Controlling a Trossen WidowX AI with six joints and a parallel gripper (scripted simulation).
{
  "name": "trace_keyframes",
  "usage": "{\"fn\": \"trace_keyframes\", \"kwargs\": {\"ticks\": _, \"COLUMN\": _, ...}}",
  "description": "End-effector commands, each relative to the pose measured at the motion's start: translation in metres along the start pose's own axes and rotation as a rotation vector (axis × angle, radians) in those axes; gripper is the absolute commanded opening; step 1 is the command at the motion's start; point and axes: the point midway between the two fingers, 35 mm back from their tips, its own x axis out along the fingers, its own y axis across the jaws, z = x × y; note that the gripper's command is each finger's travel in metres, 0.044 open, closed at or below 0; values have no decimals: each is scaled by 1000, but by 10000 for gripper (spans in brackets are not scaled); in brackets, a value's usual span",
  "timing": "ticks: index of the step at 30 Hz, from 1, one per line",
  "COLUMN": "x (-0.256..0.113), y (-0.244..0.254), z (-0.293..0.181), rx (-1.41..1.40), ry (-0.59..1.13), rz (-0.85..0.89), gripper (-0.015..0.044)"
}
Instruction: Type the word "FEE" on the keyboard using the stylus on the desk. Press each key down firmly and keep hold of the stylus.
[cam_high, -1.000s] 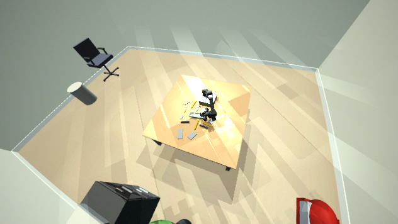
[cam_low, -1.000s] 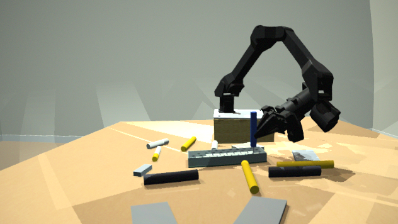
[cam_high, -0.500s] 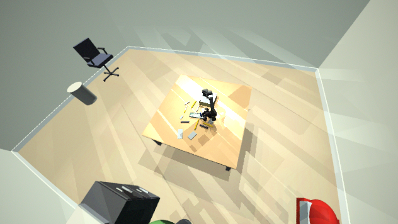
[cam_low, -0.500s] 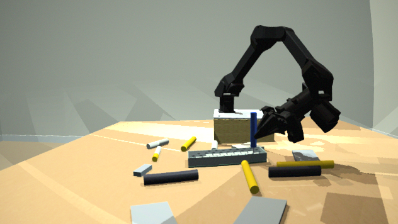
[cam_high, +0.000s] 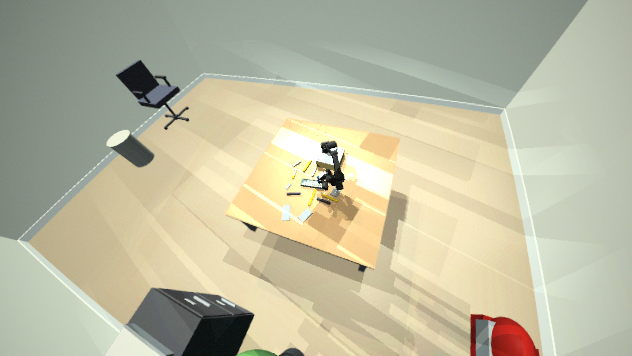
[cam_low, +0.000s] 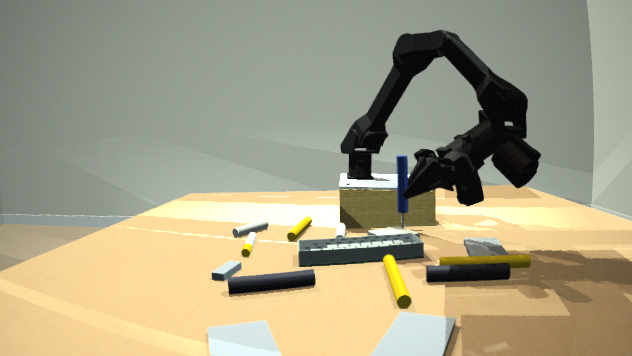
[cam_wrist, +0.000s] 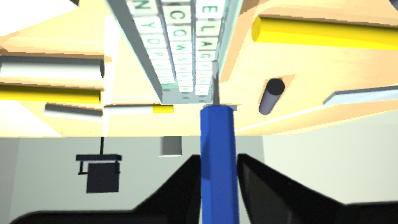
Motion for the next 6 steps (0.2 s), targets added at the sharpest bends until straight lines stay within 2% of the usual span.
{"fn": "trace_keyframes", "kwargs": {"ticks": 1, "x": 1, "y": 0, "z": 1, "rx": -2, "ry": 1, "rz": 1, "gripper": 81}}
{"fn": "trace_keyframes", "kwargs": {"ticks": 6, "x": 1, "y": 0, "z": 1, "rx": -2, "ry": 1, "rz": 1, "gripper": 81}}
